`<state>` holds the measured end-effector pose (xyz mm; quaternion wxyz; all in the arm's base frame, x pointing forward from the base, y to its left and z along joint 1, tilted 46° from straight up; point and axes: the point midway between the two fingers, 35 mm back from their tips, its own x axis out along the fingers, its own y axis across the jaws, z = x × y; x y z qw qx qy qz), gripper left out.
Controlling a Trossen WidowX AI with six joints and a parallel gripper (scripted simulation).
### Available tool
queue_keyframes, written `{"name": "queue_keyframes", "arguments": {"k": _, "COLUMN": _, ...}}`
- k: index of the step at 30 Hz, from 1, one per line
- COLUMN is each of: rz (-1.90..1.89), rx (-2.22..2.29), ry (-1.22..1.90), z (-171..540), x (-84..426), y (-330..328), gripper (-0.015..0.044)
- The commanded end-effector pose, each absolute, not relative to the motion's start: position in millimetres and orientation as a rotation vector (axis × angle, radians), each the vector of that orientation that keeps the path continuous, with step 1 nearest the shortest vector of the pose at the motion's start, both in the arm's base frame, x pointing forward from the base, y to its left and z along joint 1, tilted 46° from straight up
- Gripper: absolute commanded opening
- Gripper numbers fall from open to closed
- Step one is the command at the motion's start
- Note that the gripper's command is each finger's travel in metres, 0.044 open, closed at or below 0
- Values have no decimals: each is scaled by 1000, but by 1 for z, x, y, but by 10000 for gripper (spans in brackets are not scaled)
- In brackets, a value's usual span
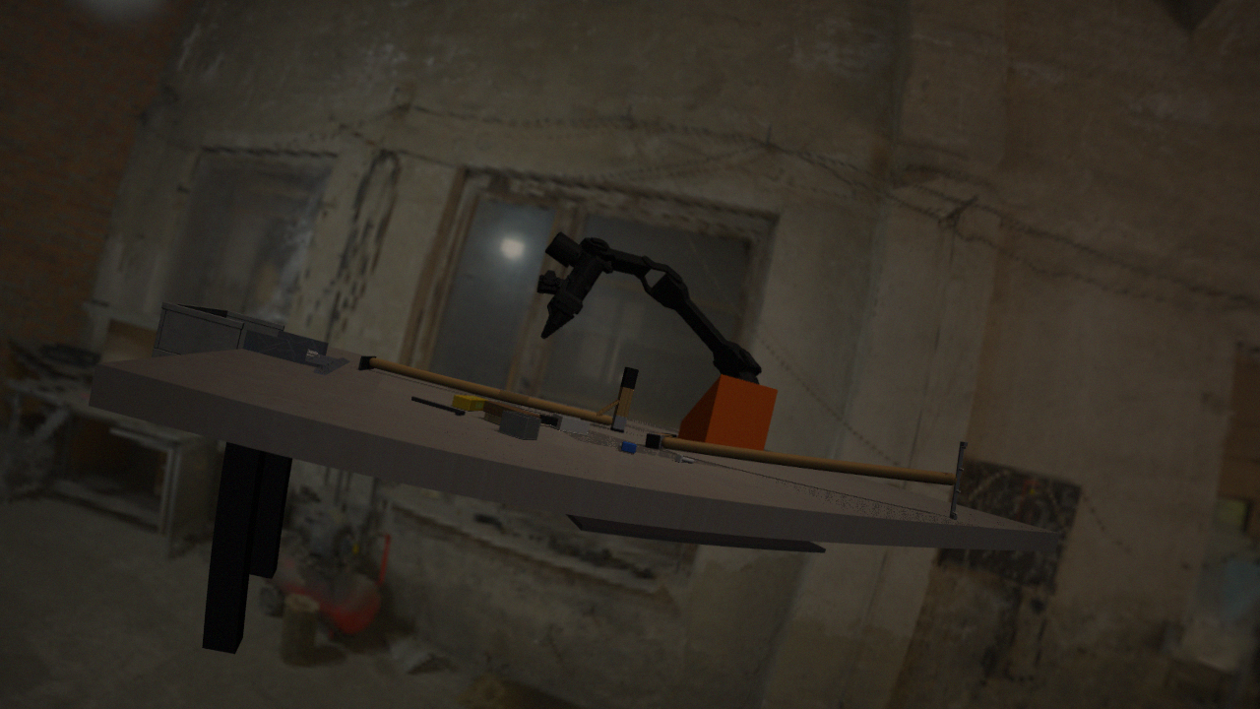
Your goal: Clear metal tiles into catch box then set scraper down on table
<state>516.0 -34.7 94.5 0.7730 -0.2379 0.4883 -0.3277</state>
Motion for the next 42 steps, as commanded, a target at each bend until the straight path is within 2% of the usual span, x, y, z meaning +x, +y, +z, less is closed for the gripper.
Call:
{"name": "queue_keyframes", "arguments": {"k": 1, "rz": -687, "rx": -548, "ry": 1021, "z": 104, "x": 512, "y": -19, "gripper": 341}}
{"name": "queue_keyframes", "arguments": {"k": 5, "rz": -662, "rx": -572, "ry": 985, "z": 112, "x": 508, "y": -3, "gripper": 440}}
{"name": "queue_keyframes", "arguments": {"k": 42, "rz": -456, "rx": -730, "ry": 651, "z": 177, "x": 434, "y": 120, "gripper": 440}}
